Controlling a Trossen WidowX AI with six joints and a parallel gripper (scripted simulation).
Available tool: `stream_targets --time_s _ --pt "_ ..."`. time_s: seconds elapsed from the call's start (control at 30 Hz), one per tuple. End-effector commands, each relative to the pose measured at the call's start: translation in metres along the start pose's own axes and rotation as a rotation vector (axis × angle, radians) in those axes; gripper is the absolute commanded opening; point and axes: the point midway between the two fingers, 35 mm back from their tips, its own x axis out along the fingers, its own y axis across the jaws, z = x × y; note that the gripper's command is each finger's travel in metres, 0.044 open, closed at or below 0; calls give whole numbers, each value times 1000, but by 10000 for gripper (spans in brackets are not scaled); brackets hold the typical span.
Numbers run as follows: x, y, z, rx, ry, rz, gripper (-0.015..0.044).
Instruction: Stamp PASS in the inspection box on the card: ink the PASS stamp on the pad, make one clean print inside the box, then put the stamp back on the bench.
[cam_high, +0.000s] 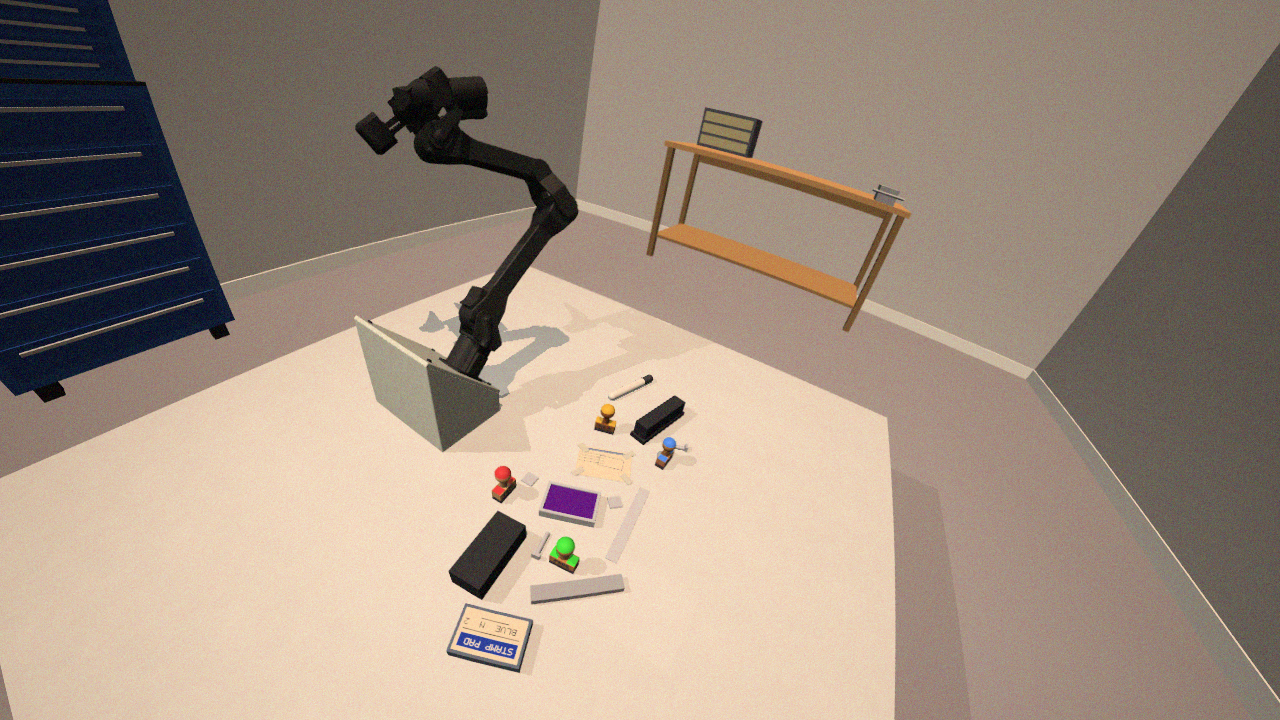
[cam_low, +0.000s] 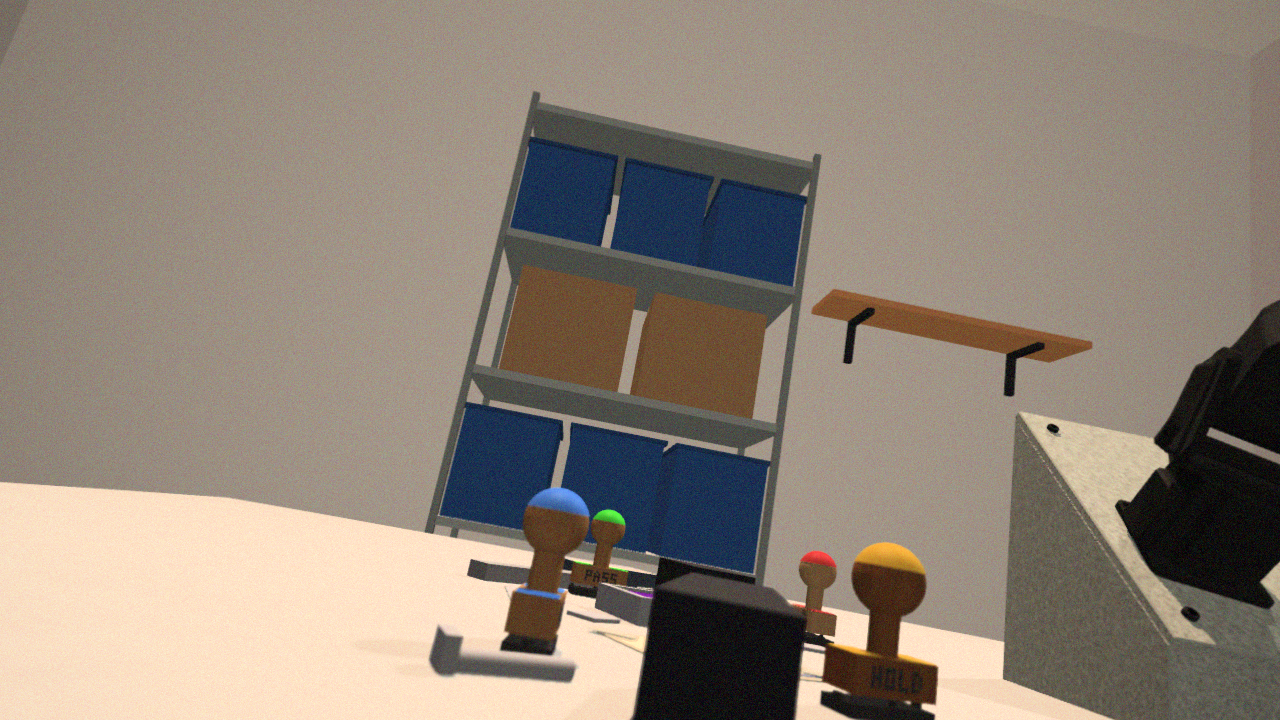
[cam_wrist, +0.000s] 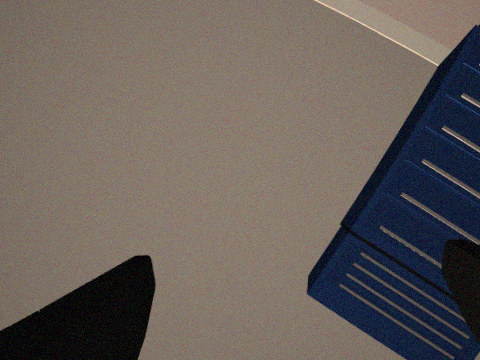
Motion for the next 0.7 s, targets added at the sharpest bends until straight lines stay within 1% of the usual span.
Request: stream_targets --time_s 0.0,0.07,0.2,0.43,0.67 --pt "-1 -1 -2 -10 8 1 374" --pt "-9 -5 -18 -90 72 8 321" --pt "-41 -21 -65 -325 269 41 216" --pt "-115 -59 -131 -688 613 134 213" --pt "-206 -103 -167 -993 943 270 213"
